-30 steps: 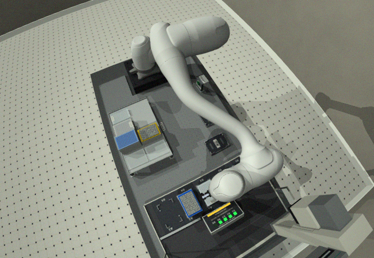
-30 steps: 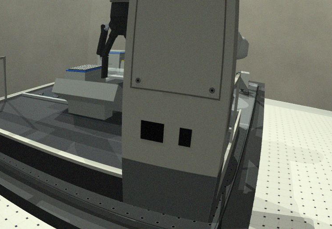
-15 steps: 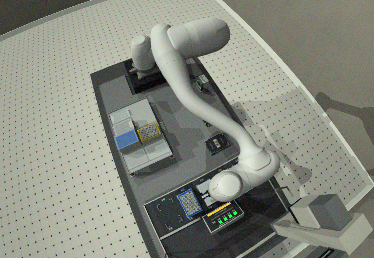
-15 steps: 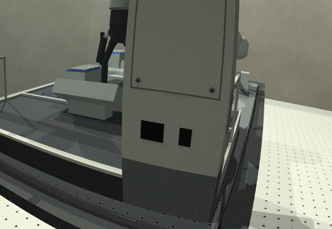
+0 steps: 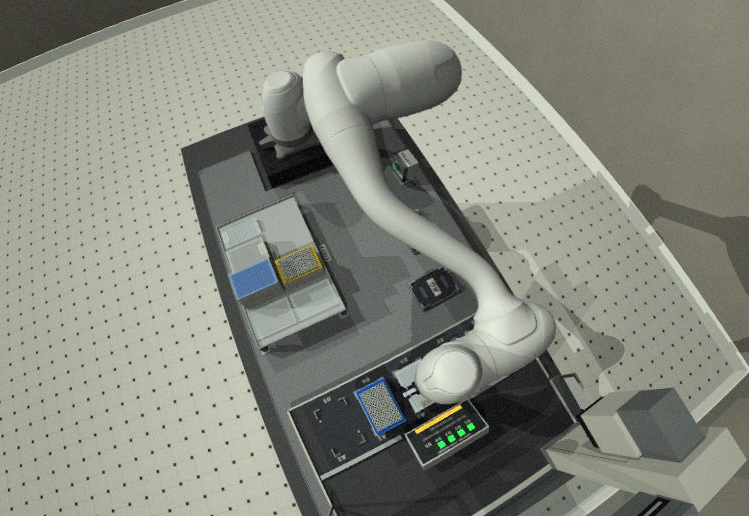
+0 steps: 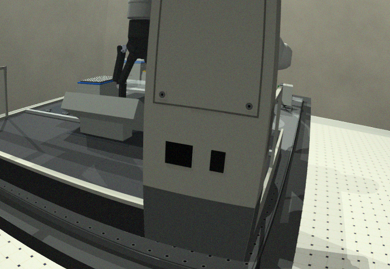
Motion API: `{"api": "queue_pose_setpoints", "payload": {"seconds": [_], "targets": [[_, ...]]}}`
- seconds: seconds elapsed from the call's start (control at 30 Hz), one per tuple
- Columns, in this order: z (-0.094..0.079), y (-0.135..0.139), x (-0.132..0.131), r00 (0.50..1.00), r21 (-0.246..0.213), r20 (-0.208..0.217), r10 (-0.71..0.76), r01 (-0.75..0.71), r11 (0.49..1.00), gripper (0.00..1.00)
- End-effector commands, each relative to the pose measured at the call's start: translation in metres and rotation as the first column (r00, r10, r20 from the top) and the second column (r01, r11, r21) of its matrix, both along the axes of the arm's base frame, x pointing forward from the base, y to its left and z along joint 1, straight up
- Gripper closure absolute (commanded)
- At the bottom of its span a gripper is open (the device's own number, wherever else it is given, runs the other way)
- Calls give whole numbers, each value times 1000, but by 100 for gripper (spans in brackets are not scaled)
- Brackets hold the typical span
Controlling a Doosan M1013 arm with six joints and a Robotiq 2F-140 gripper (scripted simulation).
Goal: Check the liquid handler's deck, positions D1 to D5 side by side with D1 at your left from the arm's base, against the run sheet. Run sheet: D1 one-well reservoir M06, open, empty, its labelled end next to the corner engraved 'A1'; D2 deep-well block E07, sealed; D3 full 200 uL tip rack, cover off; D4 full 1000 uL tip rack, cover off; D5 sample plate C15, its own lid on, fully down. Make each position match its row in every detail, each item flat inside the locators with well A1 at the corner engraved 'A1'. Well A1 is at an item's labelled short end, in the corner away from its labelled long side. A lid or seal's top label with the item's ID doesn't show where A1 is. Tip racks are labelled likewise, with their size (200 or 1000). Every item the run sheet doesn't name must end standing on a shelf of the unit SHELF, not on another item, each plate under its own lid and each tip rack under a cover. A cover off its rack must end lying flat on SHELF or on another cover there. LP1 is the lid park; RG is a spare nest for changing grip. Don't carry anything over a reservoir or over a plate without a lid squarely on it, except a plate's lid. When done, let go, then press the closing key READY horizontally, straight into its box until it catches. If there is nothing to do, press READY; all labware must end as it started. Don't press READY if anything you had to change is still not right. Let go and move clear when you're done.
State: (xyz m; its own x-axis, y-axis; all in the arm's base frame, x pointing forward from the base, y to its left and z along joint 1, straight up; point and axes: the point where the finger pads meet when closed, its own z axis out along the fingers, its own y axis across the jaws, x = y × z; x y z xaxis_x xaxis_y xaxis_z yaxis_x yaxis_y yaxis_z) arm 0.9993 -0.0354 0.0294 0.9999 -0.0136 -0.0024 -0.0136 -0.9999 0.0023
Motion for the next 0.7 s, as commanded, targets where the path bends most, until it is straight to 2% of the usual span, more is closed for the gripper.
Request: {"api": "queue_pose_setpoints", "payload": {"seconds": [0.0, 0.47, 0.5, 0.67], "targets": [[-2, 0, 1, 1000, 0, 2, 0, 0, 1000, 34], [-7, 0, 1, 1000, 0, 2, 0, 0, 1000, 34], [-7, 0, 1, 1000, 0, 2, 0, 0, 1000, 90], [-7, 0, 1, 1000, 0, 2, 0, 0, 1000, 90]]}}
